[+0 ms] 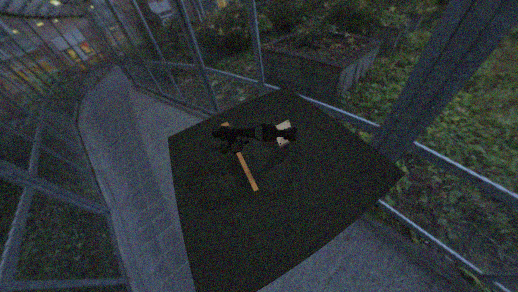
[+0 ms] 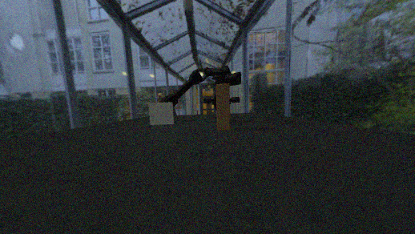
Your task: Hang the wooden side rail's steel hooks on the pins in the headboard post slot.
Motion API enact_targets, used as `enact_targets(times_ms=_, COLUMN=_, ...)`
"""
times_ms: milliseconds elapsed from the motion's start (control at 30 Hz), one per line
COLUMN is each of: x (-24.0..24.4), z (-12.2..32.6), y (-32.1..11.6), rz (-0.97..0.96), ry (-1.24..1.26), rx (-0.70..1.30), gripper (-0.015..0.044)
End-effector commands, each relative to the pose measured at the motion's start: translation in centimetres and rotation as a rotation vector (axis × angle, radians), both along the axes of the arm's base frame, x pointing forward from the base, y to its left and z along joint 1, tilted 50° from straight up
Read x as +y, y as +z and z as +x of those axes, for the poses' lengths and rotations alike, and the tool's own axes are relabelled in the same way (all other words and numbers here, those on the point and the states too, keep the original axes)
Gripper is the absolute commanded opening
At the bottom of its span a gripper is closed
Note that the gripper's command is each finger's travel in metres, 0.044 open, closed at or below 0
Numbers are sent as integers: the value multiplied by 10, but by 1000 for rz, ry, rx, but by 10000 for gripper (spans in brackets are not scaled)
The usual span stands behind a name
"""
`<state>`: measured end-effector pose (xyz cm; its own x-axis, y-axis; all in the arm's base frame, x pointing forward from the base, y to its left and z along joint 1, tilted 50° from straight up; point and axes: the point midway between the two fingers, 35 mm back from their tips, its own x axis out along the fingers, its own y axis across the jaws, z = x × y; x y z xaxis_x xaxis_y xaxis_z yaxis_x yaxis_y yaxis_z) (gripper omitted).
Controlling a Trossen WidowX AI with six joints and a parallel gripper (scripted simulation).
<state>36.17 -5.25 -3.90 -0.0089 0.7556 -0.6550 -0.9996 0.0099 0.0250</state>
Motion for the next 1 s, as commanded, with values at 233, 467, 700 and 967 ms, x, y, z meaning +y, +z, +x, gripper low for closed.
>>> enact_targets(times_ms=233, x=-5, z=0, y=-1, rz=-2, ry=-10, rx=-3, gripper=0)
enact_targets(times_ms=467, x=-6, z=0, y=-1, rz=-2, ry=-10, rx=-3, gripper=0)
enact_targets(times_ms=700, x=-7, z=0, y=-2, rz=-2, ry=-10, rx=-3, gripper=0)
enact_targets(times_ms=967, x=-8, z=-1, y=-2, rz=-2, ry=-10, rx=-3, gripper=0)
